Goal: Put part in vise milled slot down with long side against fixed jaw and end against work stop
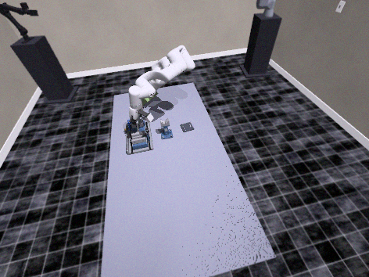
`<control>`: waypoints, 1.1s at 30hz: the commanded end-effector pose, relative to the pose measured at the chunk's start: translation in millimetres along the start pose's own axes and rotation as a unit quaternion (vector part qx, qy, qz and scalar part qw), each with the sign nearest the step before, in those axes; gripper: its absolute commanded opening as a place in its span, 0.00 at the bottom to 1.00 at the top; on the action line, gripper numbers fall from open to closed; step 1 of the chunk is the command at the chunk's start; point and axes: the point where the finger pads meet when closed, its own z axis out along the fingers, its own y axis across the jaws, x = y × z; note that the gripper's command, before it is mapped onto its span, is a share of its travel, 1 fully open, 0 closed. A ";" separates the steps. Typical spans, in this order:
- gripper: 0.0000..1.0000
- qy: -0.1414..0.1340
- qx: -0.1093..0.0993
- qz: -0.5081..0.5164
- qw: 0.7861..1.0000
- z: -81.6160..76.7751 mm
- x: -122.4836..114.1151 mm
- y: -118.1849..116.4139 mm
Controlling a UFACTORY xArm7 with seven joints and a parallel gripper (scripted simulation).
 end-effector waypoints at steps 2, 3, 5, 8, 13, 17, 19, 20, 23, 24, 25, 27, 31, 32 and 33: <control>0.00 0.013 0.001 0.059 0.998 0.4 -4.7 5.8; 0.00 0.016 0.001 0.070 0.997 0.7 -5.4 6.7; 0.00 0.021 0.002 0.092 0.996 1.2 -6.8 8.6; 0.00 0.029 0.003 0.123 0.992 1.8 -8.7 11.3; 0.00 0.037 0.005 0.152 0.988 2.2 -10.5 13.9; 0.00 0.047 0.007 0.188 0.981 2.6 -12.6 17.2; 0.00 0.051 0.009 0.205 0.977 2.6 -13.6 18.7; 0.00 0.054 0.009 0.214 0.975 2.6 -14.1 19.5; 0.00 0.061 0.011 0.238 0.969 2.6 -15.5 21.8; 0.00 0.063 0.012 0.245 0.967 2.5 -15.9 22.5; 0.00 0.065 0.012 0.252 0.965 2.4 -16.3 23.2; 0.00 0.067 0.013 0.260 0.963 2.4 -16.7 23.9; 0.00 0.074 0.015 0.280 0.957 2.1 -17.8 25.9; 0.00 0.076 0.016 0.287 0.955 2.0 -18.2 26.6; 0.00 0.078 0.016 0.293 0.953 1.9 -18.5 27.2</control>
